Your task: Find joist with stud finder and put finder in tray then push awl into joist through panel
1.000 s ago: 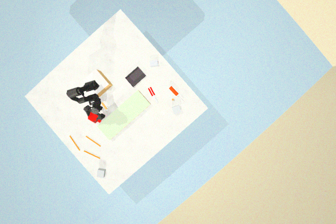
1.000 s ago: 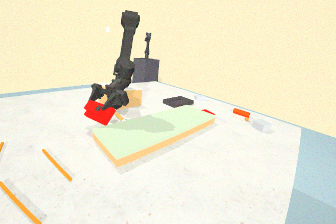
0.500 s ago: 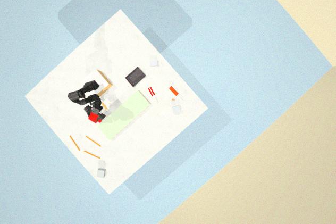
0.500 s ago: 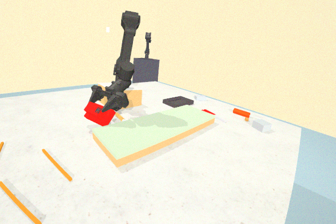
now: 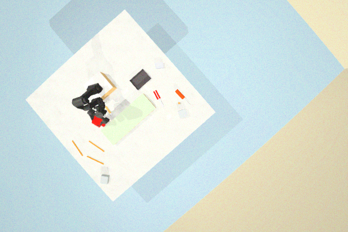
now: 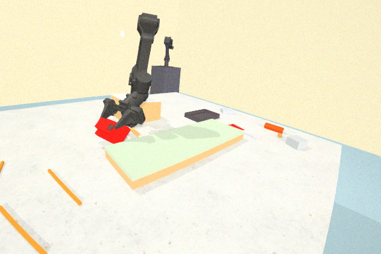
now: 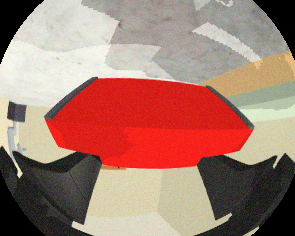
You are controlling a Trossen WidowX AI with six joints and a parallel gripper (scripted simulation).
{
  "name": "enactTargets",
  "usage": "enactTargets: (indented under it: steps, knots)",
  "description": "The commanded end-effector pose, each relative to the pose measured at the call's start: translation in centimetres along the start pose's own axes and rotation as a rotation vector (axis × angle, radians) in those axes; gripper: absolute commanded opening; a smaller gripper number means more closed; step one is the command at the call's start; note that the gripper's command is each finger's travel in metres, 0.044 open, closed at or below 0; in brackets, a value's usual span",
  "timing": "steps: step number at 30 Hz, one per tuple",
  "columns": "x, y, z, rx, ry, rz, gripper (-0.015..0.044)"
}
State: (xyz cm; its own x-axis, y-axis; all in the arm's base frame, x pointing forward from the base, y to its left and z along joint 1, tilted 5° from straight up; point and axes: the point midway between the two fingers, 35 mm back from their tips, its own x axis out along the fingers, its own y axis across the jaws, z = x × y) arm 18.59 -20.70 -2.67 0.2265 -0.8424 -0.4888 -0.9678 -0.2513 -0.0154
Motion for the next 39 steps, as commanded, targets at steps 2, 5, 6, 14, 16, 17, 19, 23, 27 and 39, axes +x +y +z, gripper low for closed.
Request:
enactTargets:
  steps: [2, 5, 6, 14, 16, 17, 19, 23, 27, 39]
  knots:
    - [0.2, -0.1, 0.0, 0.005, 0.007, -0.003, 0.0000]
    - [0.2, 0.1, 0.1, 0.008, 0.005, -0.002, 0.0000]
    - [0.2, 0.1, 0.1, 0.008, 0.005, -0.002, 0.0000]
    - [0.3, 0.1, 0.4, 0.007, 0.003, 0.000, 0.0000]
    - [0.4, 0.3, 0.5, 0.009, 0.001, 0.001, 0.0000]
    - [0.4, 0.4, 0.5, 0.010, 0.000, 0.002, 0.0000]
    - [0.4, 0.3, 0.5, 0.010, 0.000, 0.002, 0.0000]
    - [0.4, 0.1, 0.7, 0.007, -0.001, 0.001, 0.0000]
    - [0.4, 0.1, 0.8, 0.007, -0.002, 0.002, 0.0000]
    - [0.5, 0.2, 1.5, -0.005, -0.012, -0.001, 0.0315]
